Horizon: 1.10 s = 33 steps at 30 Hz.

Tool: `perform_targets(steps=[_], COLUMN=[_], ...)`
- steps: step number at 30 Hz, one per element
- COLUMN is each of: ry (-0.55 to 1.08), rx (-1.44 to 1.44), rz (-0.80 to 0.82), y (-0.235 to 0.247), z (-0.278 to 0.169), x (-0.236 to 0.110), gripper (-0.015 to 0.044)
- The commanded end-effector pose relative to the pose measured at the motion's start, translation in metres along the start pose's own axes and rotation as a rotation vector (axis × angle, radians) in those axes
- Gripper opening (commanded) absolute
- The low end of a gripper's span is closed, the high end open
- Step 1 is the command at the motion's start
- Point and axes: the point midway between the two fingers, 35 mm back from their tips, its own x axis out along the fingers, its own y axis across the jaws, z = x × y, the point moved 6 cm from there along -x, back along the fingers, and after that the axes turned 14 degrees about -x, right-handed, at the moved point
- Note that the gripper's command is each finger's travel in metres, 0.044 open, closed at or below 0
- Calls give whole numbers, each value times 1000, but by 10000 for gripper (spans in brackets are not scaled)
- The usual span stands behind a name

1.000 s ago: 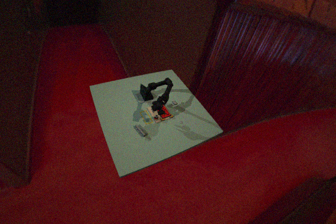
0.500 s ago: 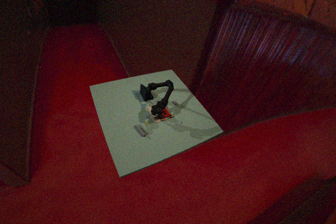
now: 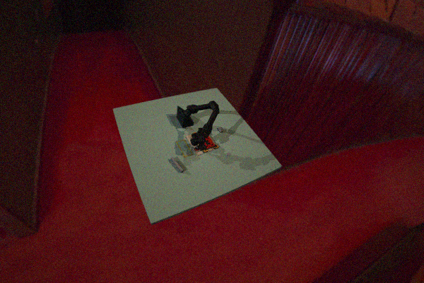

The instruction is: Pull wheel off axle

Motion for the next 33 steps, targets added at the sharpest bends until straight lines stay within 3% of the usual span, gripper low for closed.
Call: perform_targets(steps=[1, 3, 33], ry=[0, 0, 0], rx=[-3, -3, -1], rz=[-2, -1, 1], y=[0, 0, 0], z=[0, 0, 0], x=[0, -1, -11], gripper=[37, 0, 0])
